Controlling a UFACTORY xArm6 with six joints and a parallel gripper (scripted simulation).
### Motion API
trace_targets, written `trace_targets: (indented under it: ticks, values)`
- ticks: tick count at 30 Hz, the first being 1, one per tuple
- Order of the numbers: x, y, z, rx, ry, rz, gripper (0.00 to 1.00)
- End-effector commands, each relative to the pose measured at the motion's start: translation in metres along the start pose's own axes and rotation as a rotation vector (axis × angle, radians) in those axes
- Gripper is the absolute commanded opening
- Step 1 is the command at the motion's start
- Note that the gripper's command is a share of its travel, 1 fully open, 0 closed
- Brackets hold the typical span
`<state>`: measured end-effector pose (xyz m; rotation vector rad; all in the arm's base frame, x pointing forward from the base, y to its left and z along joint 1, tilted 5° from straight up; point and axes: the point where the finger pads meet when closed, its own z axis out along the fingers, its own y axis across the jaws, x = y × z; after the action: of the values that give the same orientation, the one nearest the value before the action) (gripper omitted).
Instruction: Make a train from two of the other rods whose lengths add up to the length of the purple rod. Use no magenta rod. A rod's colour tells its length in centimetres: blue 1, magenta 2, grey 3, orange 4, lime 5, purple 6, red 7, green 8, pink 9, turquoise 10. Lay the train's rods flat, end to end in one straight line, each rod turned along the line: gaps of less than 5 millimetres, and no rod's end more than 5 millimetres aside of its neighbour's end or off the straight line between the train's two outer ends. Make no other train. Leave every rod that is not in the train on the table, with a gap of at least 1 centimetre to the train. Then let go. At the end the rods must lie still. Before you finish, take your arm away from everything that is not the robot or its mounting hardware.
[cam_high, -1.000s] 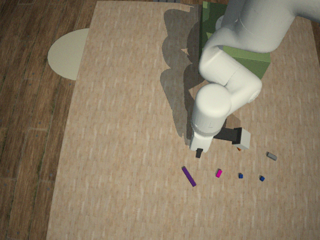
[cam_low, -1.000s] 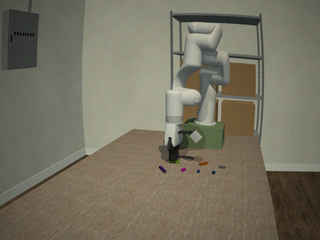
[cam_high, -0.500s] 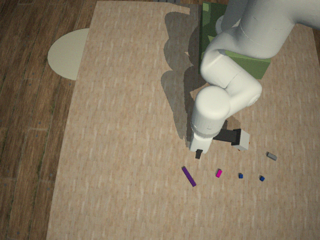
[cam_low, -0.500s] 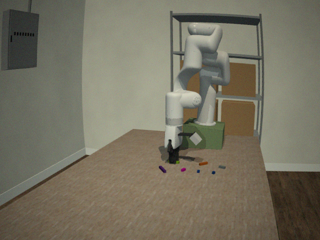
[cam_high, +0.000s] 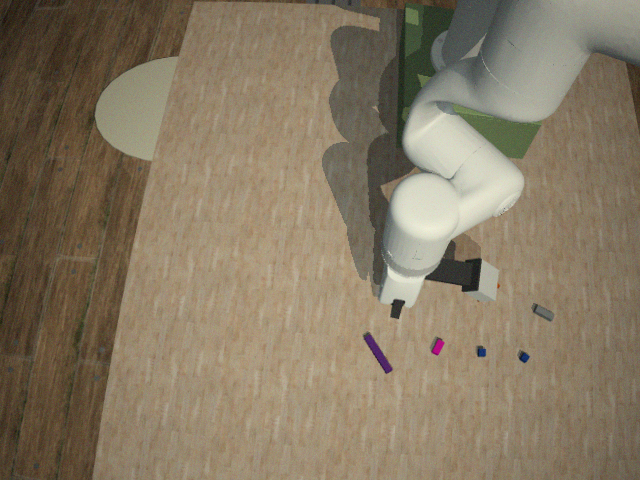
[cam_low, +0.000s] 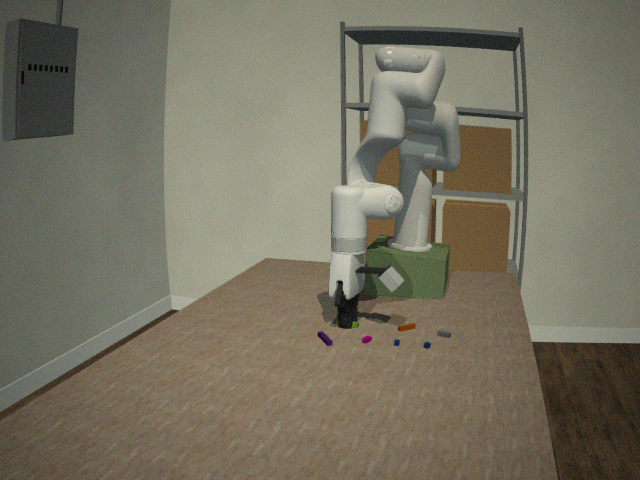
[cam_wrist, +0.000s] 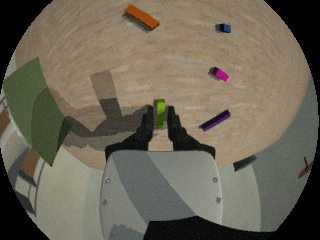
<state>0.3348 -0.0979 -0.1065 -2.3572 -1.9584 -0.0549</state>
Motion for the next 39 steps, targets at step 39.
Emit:
trace_targets:
  ticks: [39]
  values:
    - [-0.0001, 0.0013, -0.0008, -0.003, 0.000, 0.000, 0.04]
